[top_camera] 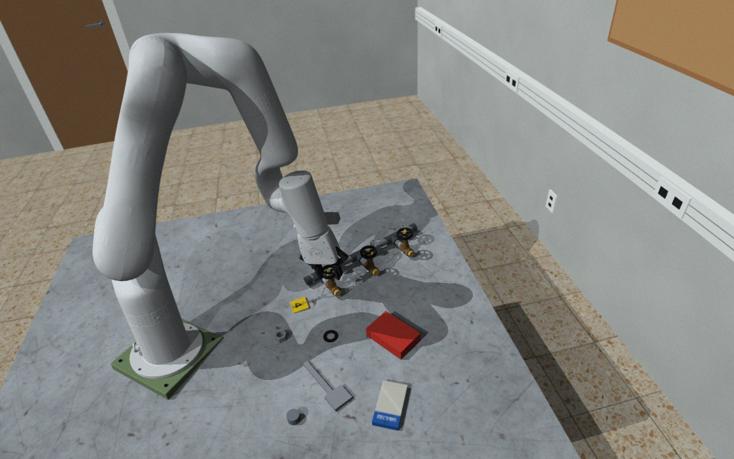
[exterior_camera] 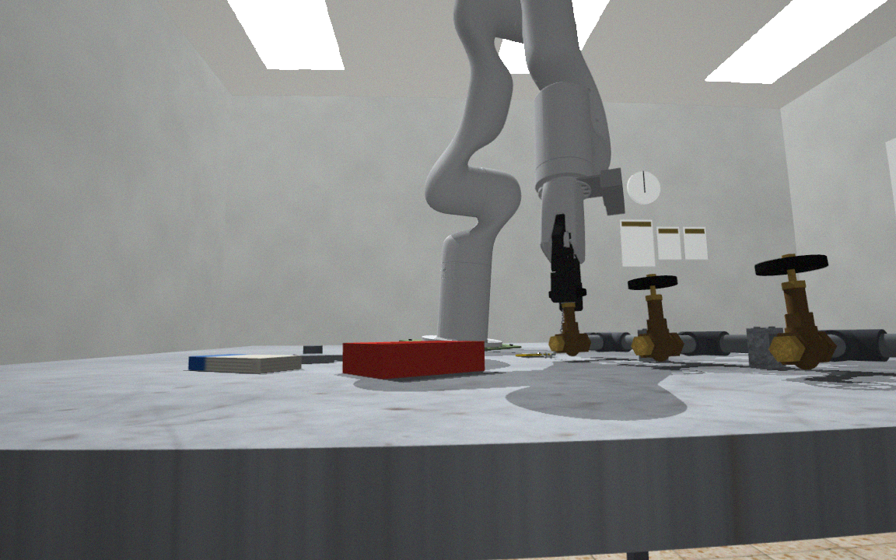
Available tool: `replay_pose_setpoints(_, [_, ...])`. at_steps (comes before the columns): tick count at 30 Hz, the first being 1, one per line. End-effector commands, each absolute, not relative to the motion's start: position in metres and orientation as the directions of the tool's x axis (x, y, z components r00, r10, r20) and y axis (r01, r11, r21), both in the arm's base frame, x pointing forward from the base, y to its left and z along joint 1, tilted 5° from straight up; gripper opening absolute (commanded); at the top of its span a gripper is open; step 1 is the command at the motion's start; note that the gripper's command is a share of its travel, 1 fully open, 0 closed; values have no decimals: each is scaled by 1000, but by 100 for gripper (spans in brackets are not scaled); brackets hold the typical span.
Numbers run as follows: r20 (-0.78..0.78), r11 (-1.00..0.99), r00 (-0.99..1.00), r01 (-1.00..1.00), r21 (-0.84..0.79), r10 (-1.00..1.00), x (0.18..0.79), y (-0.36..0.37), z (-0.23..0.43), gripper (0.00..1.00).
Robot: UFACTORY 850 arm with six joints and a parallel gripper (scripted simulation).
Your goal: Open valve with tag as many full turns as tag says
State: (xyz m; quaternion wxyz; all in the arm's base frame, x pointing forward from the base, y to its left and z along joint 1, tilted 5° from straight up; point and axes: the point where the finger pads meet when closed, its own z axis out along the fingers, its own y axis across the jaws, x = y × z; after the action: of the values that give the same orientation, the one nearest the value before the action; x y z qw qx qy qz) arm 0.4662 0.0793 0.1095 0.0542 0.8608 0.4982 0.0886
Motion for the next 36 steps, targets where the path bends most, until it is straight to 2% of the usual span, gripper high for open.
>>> replay_pose_setpoints(1, [102,-252,240,959,130,966,467,80,110,0])
replay_pose_setpoints(5, [105,-133,122,985,109,987,467,80,110,0])
replay_pose_setpoints(36, [105,-133,121,985,109,987,467,80,110,0])
